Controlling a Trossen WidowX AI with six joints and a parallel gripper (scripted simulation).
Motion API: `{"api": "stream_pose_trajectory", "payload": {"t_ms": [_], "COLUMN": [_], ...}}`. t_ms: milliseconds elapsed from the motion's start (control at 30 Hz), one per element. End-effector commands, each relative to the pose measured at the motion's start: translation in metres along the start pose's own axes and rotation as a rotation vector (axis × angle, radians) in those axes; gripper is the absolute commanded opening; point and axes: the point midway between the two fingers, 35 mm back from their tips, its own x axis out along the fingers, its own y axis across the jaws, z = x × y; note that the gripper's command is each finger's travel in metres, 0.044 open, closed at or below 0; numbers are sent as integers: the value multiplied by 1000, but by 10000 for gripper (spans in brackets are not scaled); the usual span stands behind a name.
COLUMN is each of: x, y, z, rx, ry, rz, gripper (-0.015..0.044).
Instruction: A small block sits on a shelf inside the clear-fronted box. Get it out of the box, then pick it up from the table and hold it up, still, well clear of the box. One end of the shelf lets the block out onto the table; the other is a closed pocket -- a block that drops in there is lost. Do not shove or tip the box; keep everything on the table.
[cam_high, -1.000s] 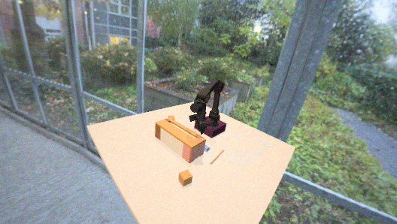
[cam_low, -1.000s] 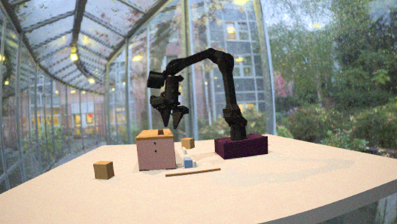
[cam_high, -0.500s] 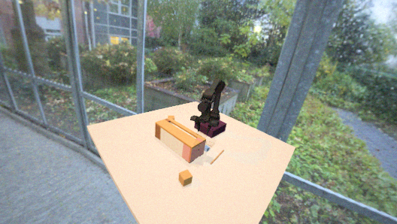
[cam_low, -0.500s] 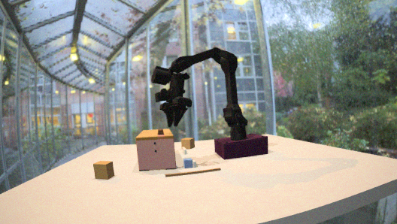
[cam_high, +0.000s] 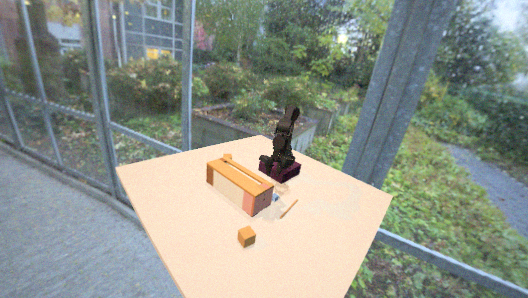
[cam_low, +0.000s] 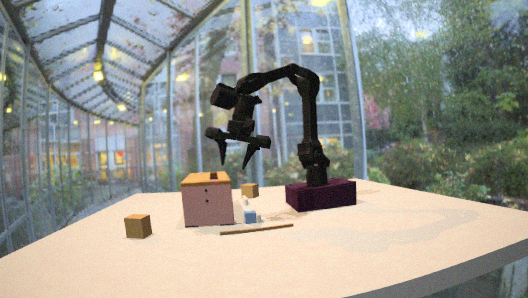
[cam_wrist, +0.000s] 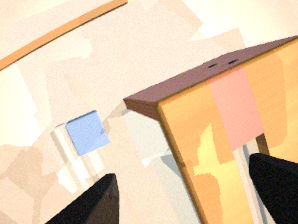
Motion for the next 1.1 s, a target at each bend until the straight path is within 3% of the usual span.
{"api": "stream_pose_trajectory", "payload": {"t_ms": [0,467,1067], "x": [2,-3,-3], "y": [21,32,33], "z": [1,7,7], "rx": [-947,-1815,-1851], "ry": [75,174,179], "rz": [-60,-87,-86], "gripper": [285,285,285]}}
